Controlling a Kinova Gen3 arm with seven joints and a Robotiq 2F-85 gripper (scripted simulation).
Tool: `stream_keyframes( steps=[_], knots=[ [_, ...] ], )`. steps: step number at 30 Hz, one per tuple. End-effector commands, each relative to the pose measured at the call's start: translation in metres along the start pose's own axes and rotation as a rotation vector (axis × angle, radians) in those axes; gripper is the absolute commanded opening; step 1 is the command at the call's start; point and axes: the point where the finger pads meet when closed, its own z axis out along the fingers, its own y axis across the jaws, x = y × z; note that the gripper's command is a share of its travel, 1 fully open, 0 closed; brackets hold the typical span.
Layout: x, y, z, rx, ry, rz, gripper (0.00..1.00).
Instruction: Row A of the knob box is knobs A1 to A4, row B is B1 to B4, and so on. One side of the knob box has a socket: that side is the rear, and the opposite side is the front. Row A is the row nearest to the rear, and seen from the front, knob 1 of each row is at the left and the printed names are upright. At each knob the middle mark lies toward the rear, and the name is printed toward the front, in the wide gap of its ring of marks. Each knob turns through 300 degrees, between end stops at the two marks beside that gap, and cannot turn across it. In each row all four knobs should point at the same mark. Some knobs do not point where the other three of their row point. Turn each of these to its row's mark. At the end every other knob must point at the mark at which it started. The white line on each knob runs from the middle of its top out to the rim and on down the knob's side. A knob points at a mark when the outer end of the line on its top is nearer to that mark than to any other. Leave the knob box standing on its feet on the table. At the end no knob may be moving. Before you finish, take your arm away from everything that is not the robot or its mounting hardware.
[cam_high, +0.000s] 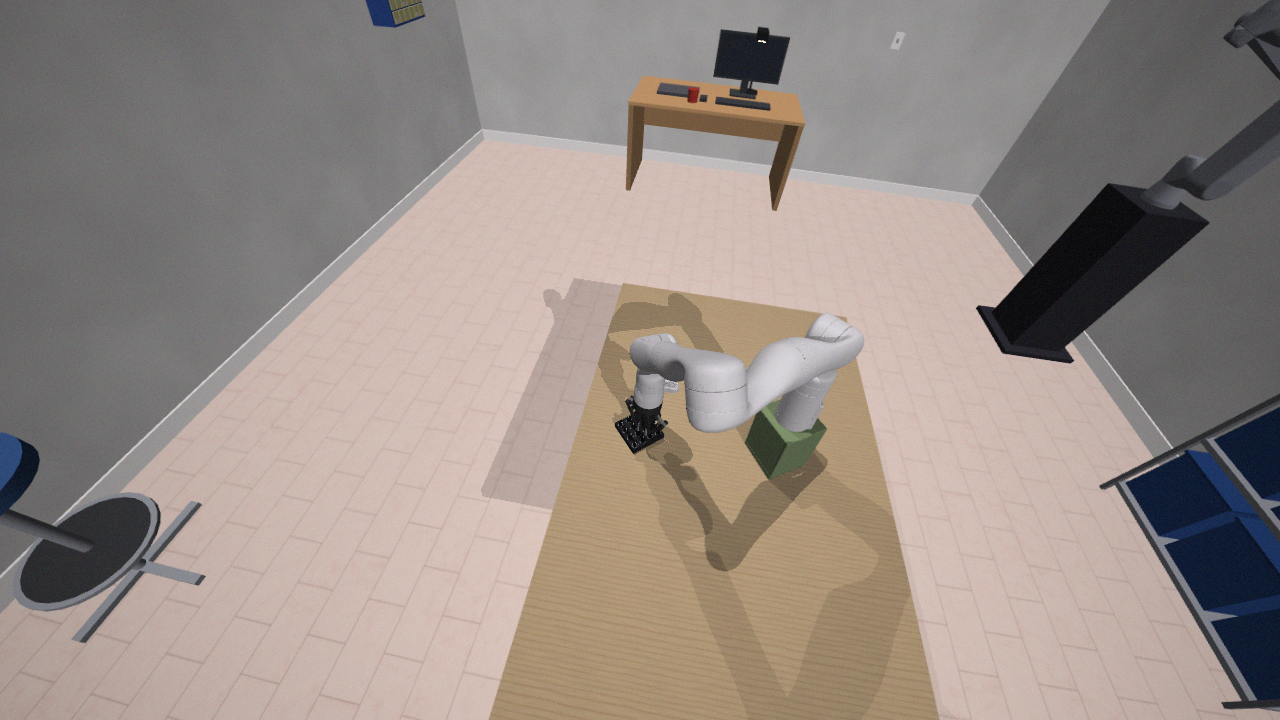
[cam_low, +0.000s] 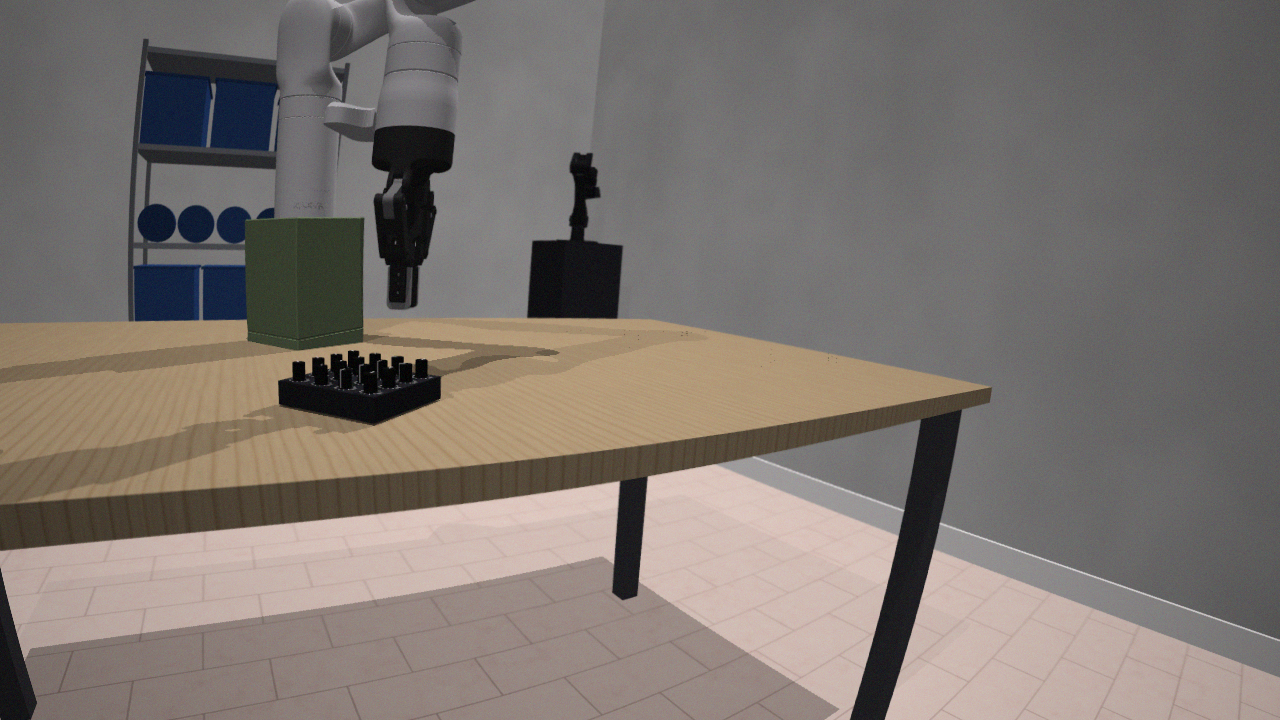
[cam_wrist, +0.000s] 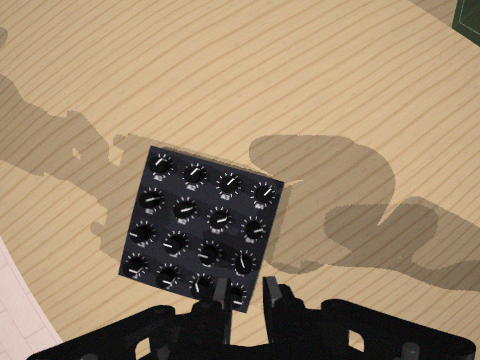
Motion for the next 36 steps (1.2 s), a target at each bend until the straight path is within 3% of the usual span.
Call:
stream_keyframes(
  steps=[1, 36],
  knots=[
    [0.000, -0.002, 0.005, 0.004, 0.001, -0.008, 0.19],
    [-0.001, -0.002, 0.037, 0.004, 0.001, 0.004, 0.19]
  ],
)
